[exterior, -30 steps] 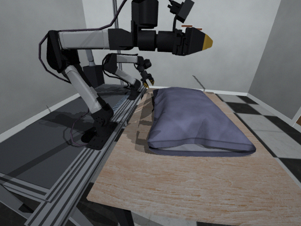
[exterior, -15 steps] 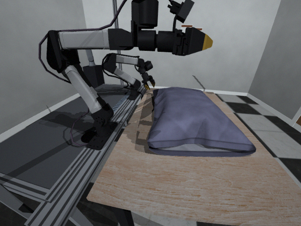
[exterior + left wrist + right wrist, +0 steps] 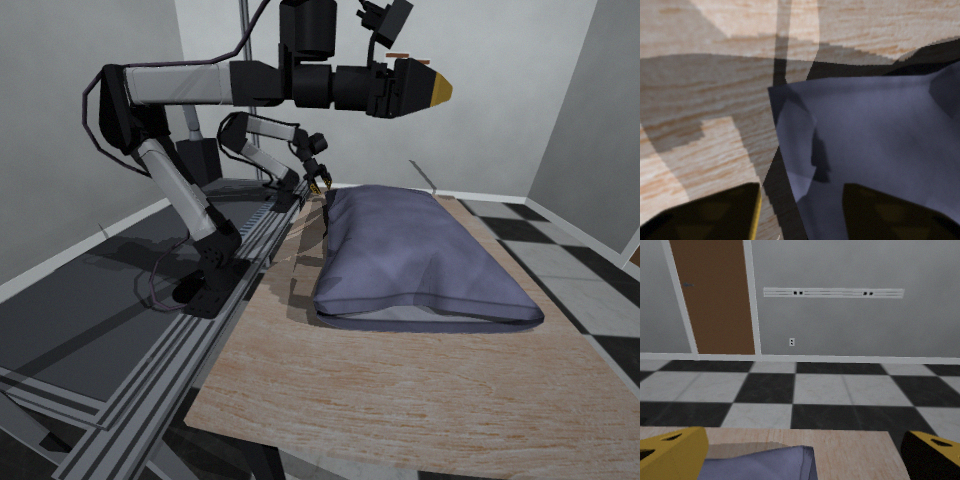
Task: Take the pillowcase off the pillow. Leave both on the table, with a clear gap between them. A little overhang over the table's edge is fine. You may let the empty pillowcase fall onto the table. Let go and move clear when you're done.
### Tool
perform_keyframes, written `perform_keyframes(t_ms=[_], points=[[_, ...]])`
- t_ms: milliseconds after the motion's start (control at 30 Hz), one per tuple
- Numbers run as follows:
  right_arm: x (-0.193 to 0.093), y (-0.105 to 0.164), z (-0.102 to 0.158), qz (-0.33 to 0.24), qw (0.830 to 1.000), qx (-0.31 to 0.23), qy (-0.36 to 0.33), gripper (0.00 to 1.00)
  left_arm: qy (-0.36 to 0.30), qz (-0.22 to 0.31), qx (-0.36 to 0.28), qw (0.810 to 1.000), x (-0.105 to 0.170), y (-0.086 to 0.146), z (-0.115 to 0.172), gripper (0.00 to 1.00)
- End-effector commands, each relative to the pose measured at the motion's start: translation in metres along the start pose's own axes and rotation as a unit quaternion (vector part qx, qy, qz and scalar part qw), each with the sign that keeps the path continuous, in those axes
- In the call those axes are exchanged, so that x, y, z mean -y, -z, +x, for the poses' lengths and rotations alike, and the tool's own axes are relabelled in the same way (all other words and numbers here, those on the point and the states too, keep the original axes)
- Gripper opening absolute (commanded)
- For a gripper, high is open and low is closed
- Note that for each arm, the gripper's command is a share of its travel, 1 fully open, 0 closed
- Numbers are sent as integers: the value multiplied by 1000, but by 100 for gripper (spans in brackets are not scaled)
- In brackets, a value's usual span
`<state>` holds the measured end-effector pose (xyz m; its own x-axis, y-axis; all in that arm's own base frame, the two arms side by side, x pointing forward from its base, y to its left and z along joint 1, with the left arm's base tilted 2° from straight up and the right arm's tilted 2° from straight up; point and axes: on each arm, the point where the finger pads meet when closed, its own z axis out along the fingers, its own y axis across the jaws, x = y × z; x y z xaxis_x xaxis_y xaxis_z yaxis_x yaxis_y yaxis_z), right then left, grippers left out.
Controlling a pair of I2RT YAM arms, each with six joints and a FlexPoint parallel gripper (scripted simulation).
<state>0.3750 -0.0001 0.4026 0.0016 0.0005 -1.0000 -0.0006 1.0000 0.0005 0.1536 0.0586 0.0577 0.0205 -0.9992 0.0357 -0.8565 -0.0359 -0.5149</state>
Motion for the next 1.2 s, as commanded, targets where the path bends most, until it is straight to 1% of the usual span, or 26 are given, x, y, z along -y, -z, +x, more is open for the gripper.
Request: perform_keyframes(t_ms=[0, 100, 533, 767, 900, 967, 1000, 1067, 1100, 1167], points=[[2, 0, -10, 5, 1000, 10, 6, 100, 6, -3, 6, 1000, 0, -10, -3, 45], [2, 0, -10, 5, 1000, 10, 6, 100, 6, -3, 6, 1000, 0, -10, -3, 45], [2, 0, -10, 5, 1000, 10, 6, 100, 6, -5, 7, 1000, -1, -30, -3, 45], [2, 0, -10, 5, 1000, 10, 6, 100, 6, -7, 5, 1000, -2, -31, -3, 45], [2, 0, -10, 5, 1000, 10, 6, 100, 14, 0, 15, 1000, -2, -28, -7, 45], [2, 0, -10, 5, 1000, 10, 6, 100, 12, -5, 10, 1000, -3, -29, -4, 45], [2, 0, -10, 5, 1000, 10, 6, 100, 15, -3, 13, 1000, -4, -27, -6, 40], [2, 0, -10, 5, 1000, 10, 6, 100, 15, -13, 6, 1000, -7, -30, -4, 40], [2, 0, -10, 5, 1000, 10, 6, 100, 16, -14, 5, 1000, -7, -30, -4, 36], [2, 0, -10, 5, 1000, 10, 6, 100, 16, -14, 5, 1000, -7, -30, -4, 36]])
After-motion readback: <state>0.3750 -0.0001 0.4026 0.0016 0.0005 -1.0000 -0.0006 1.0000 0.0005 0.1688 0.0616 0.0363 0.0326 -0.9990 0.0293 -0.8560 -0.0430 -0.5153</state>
